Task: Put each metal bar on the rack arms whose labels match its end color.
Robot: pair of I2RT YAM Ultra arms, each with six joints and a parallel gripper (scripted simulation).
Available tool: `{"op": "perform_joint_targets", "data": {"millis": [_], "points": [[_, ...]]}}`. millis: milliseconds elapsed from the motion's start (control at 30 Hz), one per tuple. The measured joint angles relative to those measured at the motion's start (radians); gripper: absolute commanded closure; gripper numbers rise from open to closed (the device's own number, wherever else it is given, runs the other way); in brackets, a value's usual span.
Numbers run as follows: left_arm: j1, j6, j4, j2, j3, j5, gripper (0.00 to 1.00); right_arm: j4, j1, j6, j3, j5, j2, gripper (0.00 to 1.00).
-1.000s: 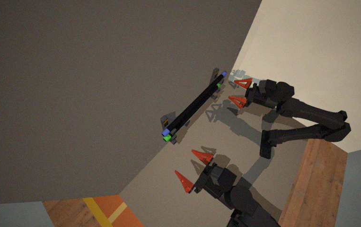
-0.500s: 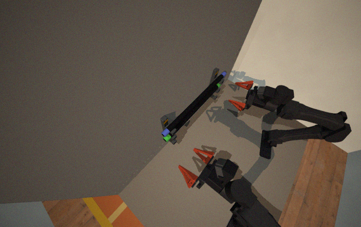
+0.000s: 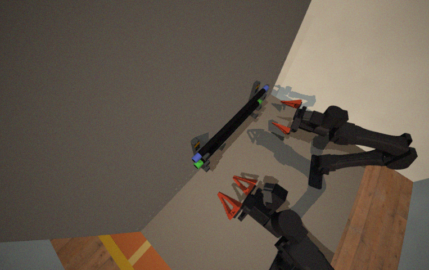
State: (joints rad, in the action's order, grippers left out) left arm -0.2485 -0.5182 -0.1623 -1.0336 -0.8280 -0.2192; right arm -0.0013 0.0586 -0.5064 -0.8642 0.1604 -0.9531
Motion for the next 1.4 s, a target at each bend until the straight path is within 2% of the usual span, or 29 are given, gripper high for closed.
{"op": "perform_joint_targets", "data": {"millis": [1400], "points": [[-0.207,-0.504,-0.188,0.000,0.146,-0.193,0.00,0.095,0.095,-0.490,0.196,0.206,0.095,0.00]]}}
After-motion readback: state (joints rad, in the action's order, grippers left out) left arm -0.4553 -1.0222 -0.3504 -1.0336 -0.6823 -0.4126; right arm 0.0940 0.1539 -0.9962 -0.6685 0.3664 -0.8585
